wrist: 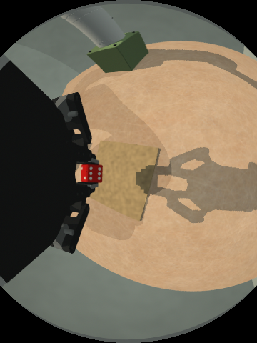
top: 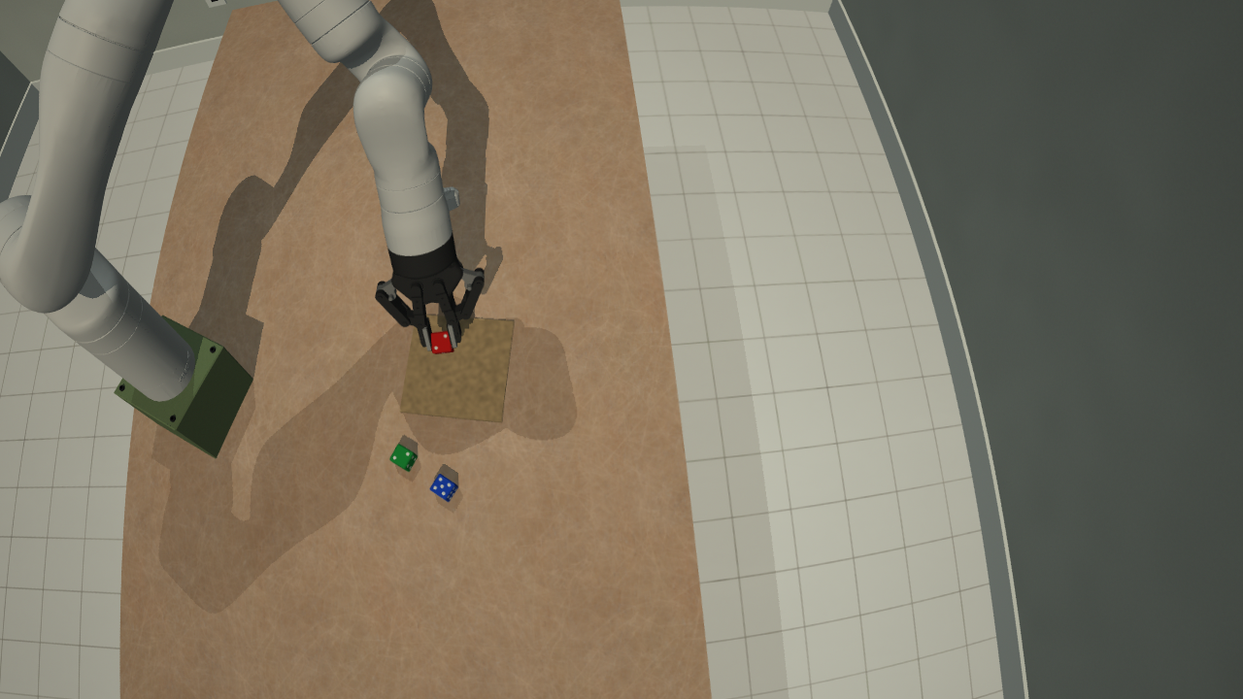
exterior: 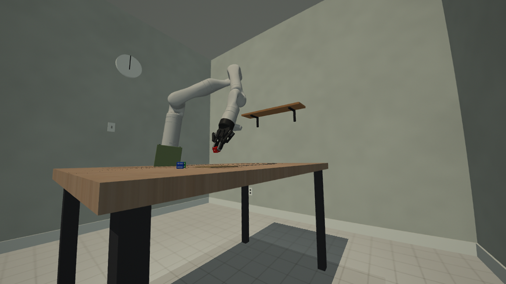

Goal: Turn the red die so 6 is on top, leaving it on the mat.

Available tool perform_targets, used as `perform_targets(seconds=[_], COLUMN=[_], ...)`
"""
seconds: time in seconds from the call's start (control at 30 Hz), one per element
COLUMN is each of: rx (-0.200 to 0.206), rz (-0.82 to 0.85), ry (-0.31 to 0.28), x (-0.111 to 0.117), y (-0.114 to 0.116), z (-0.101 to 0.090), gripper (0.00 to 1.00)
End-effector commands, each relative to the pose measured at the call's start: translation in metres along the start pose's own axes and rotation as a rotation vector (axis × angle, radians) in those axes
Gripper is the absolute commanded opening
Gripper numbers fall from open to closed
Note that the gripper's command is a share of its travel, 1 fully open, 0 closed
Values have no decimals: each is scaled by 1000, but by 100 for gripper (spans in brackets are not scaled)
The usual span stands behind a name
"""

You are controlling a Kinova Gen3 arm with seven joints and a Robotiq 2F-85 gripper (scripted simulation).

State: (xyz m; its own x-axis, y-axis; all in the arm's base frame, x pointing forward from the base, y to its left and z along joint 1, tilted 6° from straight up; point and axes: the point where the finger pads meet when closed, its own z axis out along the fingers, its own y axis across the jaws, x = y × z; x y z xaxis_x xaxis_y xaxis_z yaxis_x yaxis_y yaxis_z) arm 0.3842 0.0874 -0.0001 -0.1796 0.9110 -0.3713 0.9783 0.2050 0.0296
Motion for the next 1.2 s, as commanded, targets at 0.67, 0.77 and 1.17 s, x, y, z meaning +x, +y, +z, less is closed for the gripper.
perform_targets(seconds=[0.67, 0.77, 1.17], rx=[-14, -14, -3], rz=[24, 24, 22], ry=[211, 212, 250], x=[-10, -10, -10], y=[4, 4, 1], z=[-4, -4, -1], gripper=[21, 21, 21])
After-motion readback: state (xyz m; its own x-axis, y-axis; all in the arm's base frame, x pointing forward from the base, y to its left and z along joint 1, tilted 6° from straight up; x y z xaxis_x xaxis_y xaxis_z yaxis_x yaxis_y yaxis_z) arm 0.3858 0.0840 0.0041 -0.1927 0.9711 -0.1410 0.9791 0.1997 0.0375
